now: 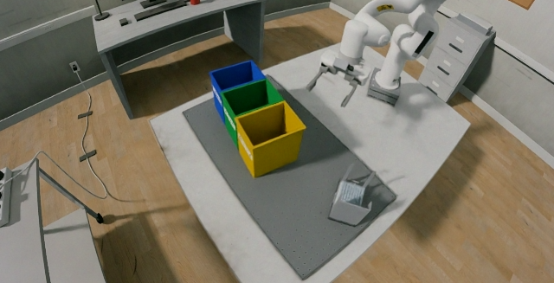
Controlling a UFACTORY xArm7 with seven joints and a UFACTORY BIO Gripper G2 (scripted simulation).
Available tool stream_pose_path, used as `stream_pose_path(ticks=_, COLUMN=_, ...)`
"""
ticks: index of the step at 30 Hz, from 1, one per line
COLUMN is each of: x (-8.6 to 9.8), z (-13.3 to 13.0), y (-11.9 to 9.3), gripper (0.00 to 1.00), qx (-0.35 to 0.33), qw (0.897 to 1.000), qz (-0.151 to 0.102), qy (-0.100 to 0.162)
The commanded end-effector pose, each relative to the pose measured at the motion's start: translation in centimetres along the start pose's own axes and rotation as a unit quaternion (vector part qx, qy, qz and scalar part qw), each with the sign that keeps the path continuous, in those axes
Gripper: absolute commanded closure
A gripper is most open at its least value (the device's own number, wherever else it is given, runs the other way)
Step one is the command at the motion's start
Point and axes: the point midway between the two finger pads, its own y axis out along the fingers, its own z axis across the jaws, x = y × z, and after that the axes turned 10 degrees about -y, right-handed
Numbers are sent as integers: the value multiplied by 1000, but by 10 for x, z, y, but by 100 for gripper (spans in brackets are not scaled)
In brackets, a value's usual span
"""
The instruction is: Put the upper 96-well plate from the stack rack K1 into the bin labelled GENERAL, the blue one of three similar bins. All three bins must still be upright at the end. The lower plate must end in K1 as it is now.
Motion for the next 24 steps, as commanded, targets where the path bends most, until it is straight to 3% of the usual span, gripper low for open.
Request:
stream_pose_path(ticks=1, x=0, z=21, y=16, gripper=63, qx=87, qw=996, qz=-19, qy=2)
stream_pose_path(ticks=24, x=-3, z=108, y=65, gripper=63, qx=101, qw=995, qz=-21, qy=2)
